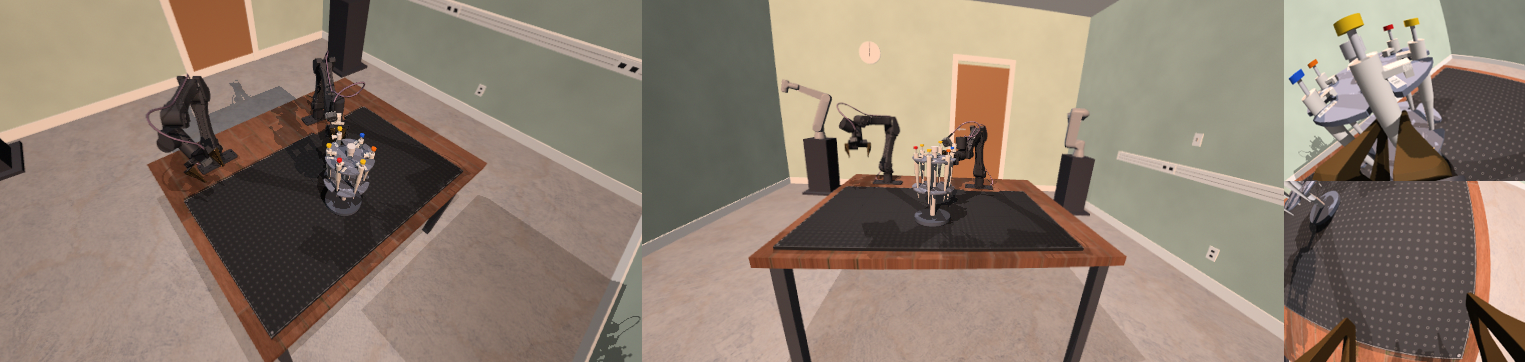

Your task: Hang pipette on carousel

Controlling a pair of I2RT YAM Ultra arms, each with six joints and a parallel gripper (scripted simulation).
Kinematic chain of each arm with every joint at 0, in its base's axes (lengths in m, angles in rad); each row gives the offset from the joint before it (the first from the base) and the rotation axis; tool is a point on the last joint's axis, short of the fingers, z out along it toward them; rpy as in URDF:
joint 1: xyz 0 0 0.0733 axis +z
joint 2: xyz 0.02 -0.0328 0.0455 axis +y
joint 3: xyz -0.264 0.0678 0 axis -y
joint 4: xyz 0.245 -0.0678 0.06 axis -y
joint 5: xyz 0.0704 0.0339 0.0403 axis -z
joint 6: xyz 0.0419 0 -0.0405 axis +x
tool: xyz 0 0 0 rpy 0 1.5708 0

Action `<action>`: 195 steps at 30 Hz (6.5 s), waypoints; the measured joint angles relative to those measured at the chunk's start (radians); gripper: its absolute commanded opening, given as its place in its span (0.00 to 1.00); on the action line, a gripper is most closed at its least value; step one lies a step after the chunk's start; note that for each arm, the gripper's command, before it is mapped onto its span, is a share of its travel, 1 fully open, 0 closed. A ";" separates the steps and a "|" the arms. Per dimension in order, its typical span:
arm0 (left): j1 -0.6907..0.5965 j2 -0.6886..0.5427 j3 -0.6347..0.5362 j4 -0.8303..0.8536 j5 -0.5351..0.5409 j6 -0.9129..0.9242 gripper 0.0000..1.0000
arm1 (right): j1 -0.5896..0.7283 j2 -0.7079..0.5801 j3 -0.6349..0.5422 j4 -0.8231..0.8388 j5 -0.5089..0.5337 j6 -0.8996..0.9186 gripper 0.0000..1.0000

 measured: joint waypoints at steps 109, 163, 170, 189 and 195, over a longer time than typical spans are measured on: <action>0.006 0.072 0.078 -0.011 0.006 0.000 0.12 | 0.000 0.000 0.000 0.000 0.000 0.000 1.00; -0.074 0.061 0.078 -0.016 -0.244 -0.003 0.12 | 0.000 0.000 0.000 0.000 0.000 0.000 1.00; -0.074 0.061 0.078 -0.016 -0.244 -0.003 0.12 | 0.000 0.000 0.000 0.000 0.000 0.000 1.00; -0.154 0.083 0.087 -0.018 -0.483 -0.003 0.12 | 0.000 0.000 0.000 0.000 0.000 0.000 1.00; -0.154 0.083 0.093 -0.017 -0.504 -0.003 0.12 | 0.000 0.000 0.000 0.000 0.000 0.000 1.00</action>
